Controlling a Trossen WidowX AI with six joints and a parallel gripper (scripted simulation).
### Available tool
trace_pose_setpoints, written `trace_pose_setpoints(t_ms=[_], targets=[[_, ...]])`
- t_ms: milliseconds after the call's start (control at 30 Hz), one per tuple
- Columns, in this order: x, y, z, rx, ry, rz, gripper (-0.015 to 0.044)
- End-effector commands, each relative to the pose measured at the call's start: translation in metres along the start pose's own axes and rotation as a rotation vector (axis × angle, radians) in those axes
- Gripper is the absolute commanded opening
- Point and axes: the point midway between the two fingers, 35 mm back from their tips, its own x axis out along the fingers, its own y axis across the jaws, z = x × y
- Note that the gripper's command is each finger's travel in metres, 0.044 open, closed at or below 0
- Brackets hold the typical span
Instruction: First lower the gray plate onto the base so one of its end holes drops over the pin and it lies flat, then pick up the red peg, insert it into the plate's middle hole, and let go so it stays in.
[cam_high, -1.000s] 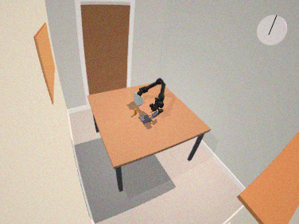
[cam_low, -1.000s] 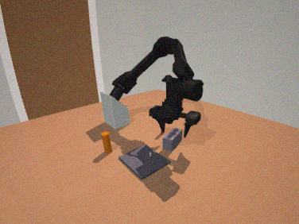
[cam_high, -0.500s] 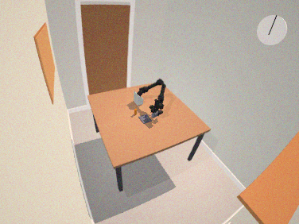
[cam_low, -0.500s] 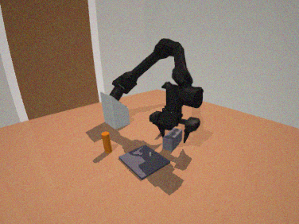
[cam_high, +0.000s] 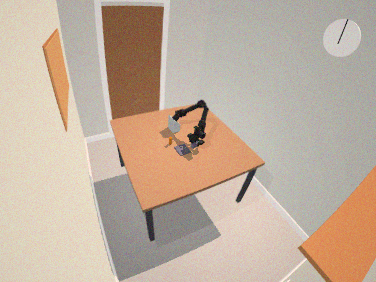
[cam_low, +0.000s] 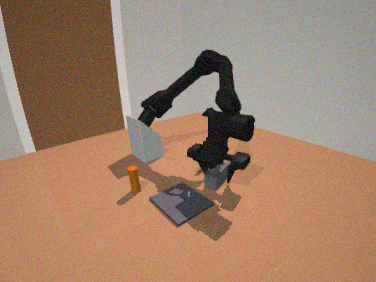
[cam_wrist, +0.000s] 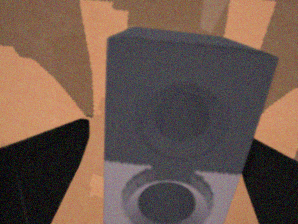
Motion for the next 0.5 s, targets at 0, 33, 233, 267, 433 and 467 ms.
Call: trace_pose_setpoints(t_ms=[0,33,233,267,433,467], targets=[[0.001,-0.0005,-0.0004,0.004,0.005,0.0,0.0204],[0.001,-0.0005,-0.0004,0.004,0.005,0.0,0.0177],[0.001,-0.0005,-0.0004,0.004,0.005,0.0,0.0079],[0.001,-0.0005,-0.0004,0.004,0.005,0.0,0.0072],[0.001,-0.0005,-0.0004,0.004,0.005,0.0,0.0039],[0.001,-0.0005,-0.0004,0.004,0.005,0.0,0.0032]])
